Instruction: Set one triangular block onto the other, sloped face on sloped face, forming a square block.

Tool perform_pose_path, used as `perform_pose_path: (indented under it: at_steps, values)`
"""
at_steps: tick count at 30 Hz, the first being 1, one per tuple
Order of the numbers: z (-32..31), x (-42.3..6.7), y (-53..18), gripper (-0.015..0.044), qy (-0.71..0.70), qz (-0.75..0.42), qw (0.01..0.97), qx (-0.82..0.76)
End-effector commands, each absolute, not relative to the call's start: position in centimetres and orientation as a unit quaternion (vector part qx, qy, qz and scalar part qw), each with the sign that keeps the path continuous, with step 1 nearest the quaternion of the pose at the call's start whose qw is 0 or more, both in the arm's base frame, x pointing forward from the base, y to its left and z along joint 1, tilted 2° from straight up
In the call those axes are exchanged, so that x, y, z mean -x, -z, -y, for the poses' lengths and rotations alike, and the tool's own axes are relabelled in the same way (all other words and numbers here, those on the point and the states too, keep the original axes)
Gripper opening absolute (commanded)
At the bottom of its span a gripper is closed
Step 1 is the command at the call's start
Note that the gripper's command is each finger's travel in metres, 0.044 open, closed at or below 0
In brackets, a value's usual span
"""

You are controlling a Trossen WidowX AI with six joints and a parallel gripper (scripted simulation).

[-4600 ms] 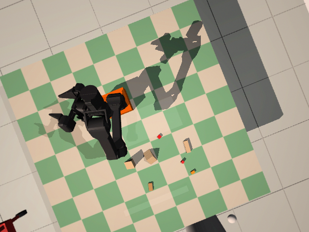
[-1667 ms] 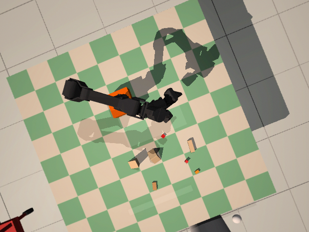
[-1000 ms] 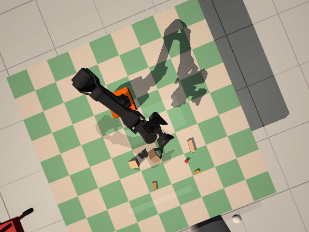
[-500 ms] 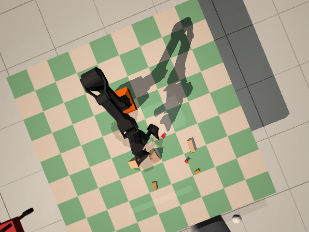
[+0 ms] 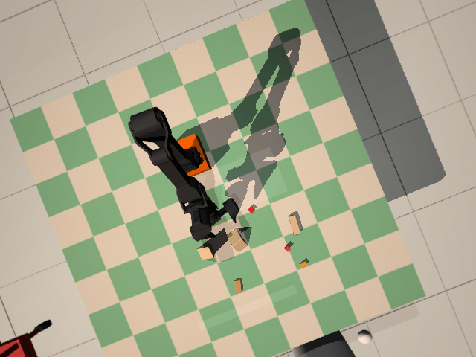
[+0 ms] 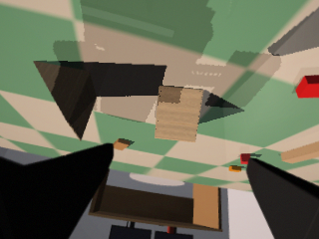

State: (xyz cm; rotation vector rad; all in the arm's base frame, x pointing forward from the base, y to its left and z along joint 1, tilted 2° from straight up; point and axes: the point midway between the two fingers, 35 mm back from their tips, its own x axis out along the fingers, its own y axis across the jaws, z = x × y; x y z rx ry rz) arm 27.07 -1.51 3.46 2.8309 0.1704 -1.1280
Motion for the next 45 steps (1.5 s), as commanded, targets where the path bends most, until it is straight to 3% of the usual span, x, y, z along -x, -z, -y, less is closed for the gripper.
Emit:
perform_pose_path:
  at_steps: [1,28,45]
  values:
    - [1.7,-27.2,-3.2,0.0440,0.372,-0.048,0.038,-0.926]
    - [1.1,-34.2,3.1,0.0440,0.370,-0.048,0.038,-0.927]
    - [0.8,-34.7,3.6,0.0440,0.370,-0.048,0.038,-0.927]
